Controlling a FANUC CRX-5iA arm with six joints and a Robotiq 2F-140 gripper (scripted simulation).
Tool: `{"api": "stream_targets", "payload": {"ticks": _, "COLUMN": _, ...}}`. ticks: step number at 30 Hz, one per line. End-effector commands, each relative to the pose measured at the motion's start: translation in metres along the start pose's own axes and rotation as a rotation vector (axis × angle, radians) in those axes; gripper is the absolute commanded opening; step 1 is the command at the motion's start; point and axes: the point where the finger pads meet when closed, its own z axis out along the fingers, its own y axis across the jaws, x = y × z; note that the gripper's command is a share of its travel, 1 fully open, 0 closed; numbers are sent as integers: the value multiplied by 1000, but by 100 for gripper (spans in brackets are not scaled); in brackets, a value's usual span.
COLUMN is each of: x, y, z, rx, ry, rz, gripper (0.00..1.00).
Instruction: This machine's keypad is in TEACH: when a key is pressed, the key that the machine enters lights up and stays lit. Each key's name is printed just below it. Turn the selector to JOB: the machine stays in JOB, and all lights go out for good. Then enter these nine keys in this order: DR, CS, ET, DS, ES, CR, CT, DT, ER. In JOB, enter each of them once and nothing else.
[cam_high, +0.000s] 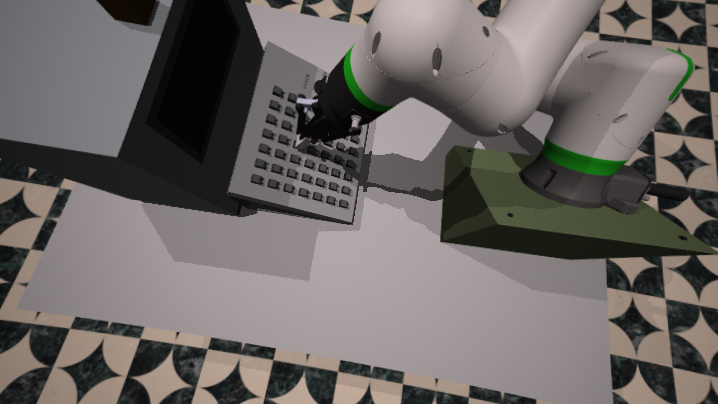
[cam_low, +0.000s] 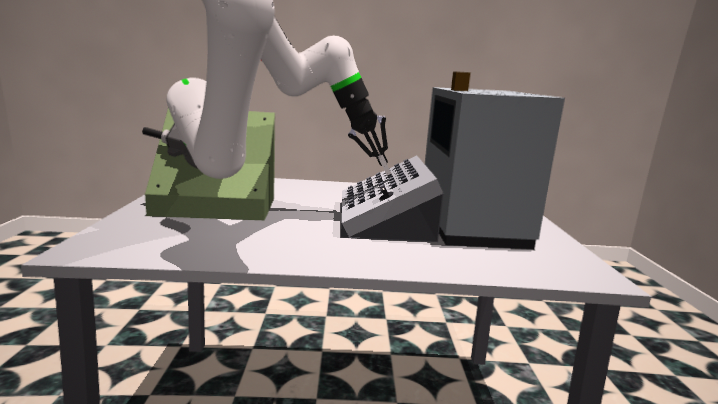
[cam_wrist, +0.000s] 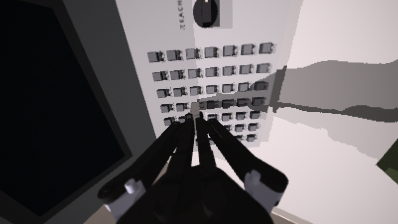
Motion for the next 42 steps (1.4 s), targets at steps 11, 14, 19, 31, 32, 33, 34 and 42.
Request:
{"api": "stream_targets", "payload": {"ticks": 11, "x": 0, "y": 0, "z": 0, "rx": 0, "ry": 0, "rz": 0, "gripper": 0}}
{"api": "stream_targets", "payload": {"ticks": 14, "x": 0, "y": 0, "z": 1, "rx": 0, "ry": 0, "rz": 0, "gripper": 0}}
{"api": "stream_targets", "payload": {"ticks": 19, "x": 0, "y": 0, "z": 3, "rx": 0, "ry": 0, "rz": 0, "gripper": 0}}
{"api": "stream_targets", "payload": {"ticks": 31, "x": 0, "y": 0, "z": 9, "rx": 0, "ry": 0, "rz": 0, "gripper": 0}}
{"api": "stream_targets", "payload": {"ticks": 32, "x": 0, "y": 0, "z": 9, "rx": 0, "ry": 0, "rz": 0, "gripper": 0}}
{"api": "stream_targets", "payload": {"ticks": 33, "x": 0, "y": 0, "z": 10, "rx": 0, "ry": 0, "rz": 0, "gripper": 0}}
{"api": "stream_targets", "payload": {"ticks": 34, "x": 0, "y": 0, "z": 10, "rx": 0, "ry": 0, "rz": 0, "gripper": 0}}
{"api": "stream_targets", "payload": {"ticks": 42, "x": 0, "y": 0, "z": 13, "rx": 0, "ry": 0, "rz": 0, "gripper": 0}}
